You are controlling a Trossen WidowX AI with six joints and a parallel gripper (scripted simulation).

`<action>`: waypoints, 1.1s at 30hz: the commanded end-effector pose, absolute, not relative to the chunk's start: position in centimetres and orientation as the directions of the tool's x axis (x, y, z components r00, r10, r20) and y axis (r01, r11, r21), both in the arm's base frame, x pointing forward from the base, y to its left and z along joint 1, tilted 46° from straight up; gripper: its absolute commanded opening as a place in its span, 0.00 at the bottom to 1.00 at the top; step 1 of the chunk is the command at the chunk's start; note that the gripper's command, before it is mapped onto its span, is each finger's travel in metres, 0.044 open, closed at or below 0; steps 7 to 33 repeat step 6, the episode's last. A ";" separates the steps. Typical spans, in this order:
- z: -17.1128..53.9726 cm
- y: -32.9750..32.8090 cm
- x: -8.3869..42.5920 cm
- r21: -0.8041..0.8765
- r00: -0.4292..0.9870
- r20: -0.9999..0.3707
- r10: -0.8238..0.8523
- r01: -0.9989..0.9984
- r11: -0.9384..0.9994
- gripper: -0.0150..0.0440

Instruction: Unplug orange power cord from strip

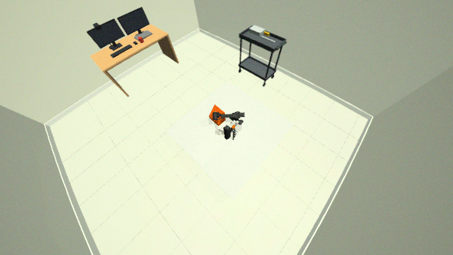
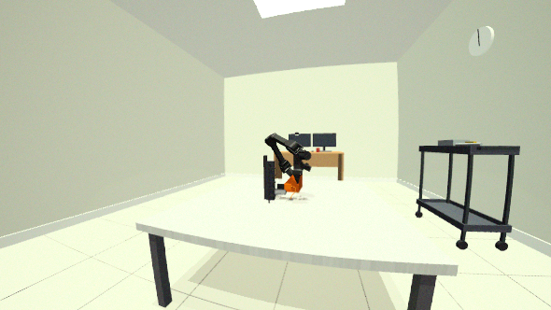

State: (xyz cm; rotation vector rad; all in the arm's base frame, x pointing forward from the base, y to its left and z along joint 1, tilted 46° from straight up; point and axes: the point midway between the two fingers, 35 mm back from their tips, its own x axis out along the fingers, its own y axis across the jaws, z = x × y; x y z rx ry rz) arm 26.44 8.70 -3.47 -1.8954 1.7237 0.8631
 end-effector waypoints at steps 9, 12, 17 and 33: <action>-3.5 8.7 26.3 0.093 0.025 -0.698 -0.716 -0.988 -0.126 1.00; -3.5 8.7 26.3 0.093 0.025 -0.698 -0.716 -0.988 -0.126 1.00; -3.5 8.7 26.3 0.093 0.025 -0.698 -0.716 -0.988 -0.126 1.00; -3.5 8.7 26.3 0.093 0.025 -0.698 -0.716 -0.988 -0.126 1.00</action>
